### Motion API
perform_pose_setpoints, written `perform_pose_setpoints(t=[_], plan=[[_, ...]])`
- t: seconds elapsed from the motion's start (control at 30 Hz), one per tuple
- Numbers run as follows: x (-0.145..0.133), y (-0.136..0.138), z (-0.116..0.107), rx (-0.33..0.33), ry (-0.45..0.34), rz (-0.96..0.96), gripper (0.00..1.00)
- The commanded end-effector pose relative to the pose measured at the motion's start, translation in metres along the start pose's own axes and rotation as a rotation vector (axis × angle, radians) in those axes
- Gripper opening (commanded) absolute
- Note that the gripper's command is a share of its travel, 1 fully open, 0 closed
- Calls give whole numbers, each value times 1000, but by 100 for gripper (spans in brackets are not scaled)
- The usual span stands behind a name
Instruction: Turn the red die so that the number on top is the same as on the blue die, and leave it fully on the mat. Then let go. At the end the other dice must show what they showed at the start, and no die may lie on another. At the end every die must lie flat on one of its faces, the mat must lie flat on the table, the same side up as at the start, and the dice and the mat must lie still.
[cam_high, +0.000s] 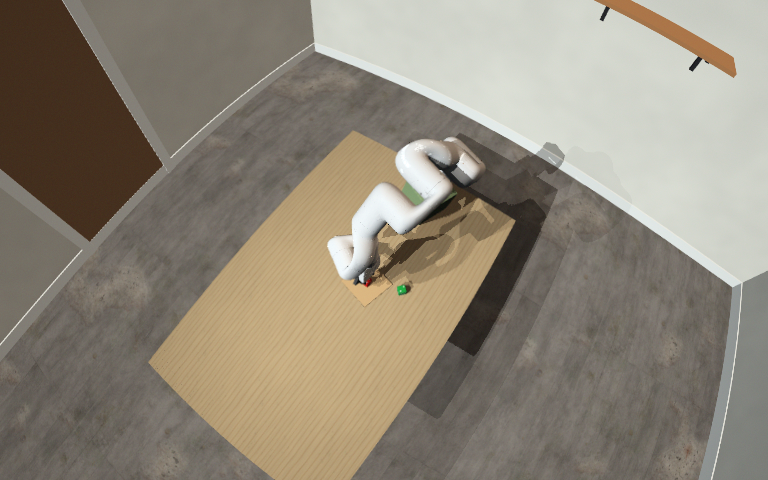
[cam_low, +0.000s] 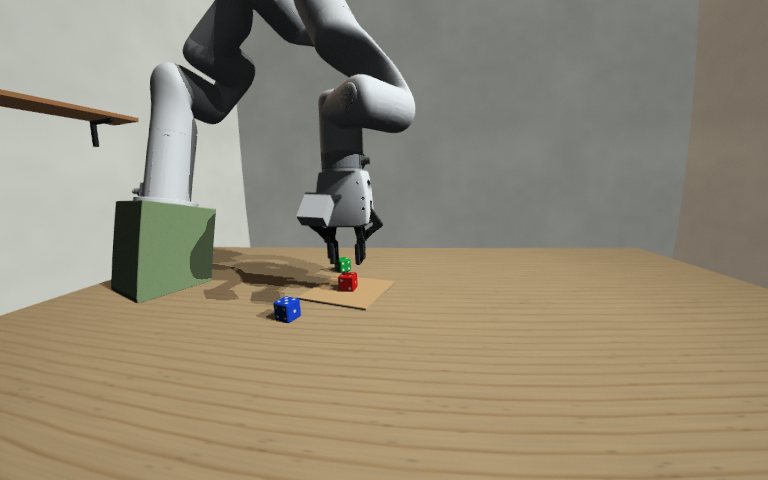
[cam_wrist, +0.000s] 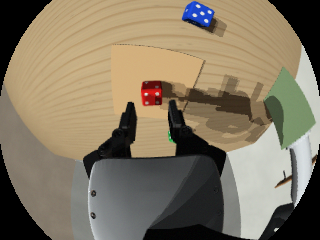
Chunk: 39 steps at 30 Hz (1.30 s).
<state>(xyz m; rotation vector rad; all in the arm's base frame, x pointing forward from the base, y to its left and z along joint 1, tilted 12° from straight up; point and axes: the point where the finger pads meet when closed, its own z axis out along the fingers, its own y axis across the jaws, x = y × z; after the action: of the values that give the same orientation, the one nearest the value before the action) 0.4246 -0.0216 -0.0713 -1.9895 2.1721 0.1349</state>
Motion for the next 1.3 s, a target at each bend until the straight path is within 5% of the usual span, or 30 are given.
perform_pose_setpoints(t=[0.0,0.23,0.63,1.27], plan=[[0,-1,-11,2,0,0,47],[0,-1,-29,2,0,0,47],[0,1,-30,-4,14,0,47],[-4,2,-29,-10,235,1,47]])
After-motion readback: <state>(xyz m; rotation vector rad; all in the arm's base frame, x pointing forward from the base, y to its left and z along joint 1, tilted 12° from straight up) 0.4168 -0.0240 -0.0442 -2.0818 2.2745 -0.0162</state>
